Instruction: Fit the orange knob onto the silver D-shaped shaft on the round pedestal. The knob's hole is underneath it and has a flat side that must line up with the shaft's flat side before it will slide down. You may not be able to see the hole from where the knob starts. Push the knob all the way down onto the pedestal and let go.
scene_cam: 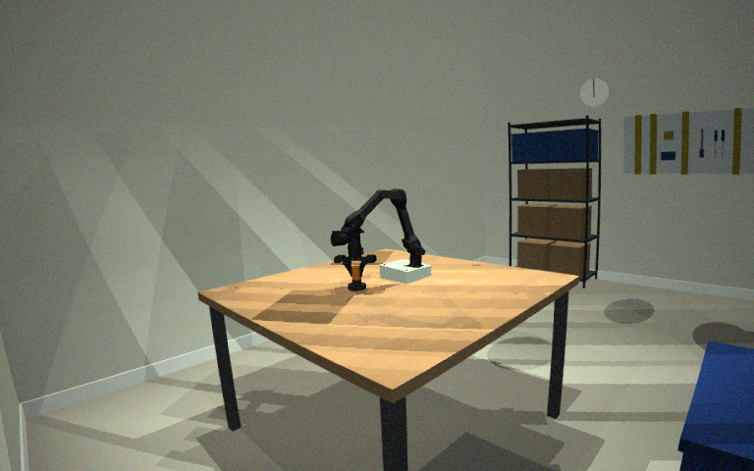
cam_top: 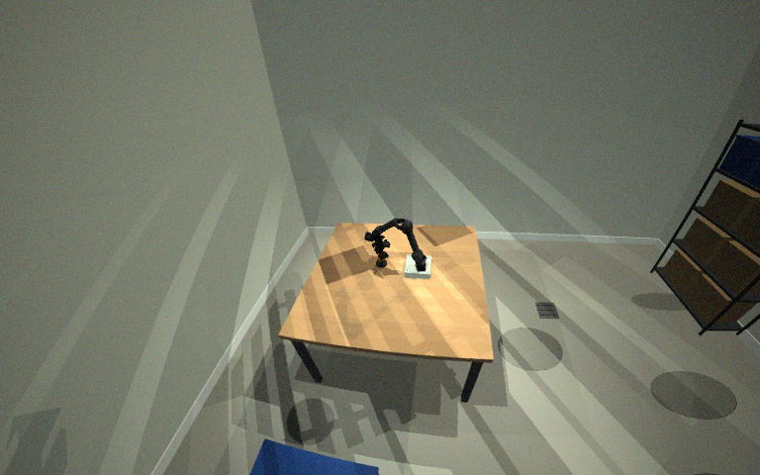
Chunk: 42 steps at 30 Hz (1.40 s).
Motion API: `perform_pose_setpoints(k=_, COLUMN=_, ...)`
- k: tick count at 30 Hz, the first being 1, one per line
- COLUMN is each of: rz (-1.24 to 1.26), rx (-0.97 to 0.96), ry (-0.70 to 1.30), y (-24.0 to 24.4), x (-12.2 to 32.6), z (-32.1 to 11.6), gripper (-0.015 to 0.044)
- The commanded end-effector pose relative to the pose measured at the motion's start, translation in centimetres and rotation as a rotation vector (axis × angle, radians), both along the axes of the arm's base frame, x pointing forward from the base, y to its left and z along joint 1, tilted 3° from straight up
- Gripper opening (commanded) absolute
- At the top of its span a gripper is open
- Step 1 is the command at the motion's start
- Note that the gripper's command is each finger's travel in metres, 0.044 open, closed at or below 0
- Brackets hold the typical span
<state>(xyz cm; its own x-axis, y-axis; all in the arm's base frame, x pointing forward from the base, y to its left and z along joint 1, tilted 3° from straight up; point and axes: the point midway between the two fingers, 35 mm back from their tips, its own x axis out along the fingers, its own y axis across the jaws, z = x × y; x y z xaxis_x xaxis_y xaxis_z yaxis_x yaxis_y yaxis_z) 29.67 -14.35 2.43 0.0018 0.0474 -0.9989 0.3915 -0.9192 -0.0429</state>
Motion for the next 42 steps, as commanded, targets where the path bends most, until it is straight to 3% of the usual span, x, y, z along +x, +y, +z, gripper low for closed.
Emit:
perform_pose_setpoints(k=1, rz=-0.003, rx=-0.005, ry=-0.002, y=0.0, x=0.0, z=-0.3, gripper=0.0000)
perform_pose_setpoints(k=8, rz=0.000, rx=0.000, ry=0.001, y=0.0, x=0.0, z=-0.1, gripper=0.0000)
perform_pose_setpoints(k=25, rz=0.000, rx=0.000, ry=0.001, y=0.0, x=0.0, z=-0.1, gripper=0.0440)
perform_pose_setpoints(k=33, rz=0.000, rx=0.000, ry=0.001, y=0.0, x=0.0, z=0.1, gripper=0.0440)
perform_pose_setpoints(k=39, rz=0.000, rx=0.000, ry=0.001, y=-0.4, x=0.1, z=8.4, gripper=0.0440)
perform_pose_setpoints(k=42, rz=0.000, rx=0.000, ry=0.001, y=-0.4, x=0.0, z=9.5, gripper=0.0440)
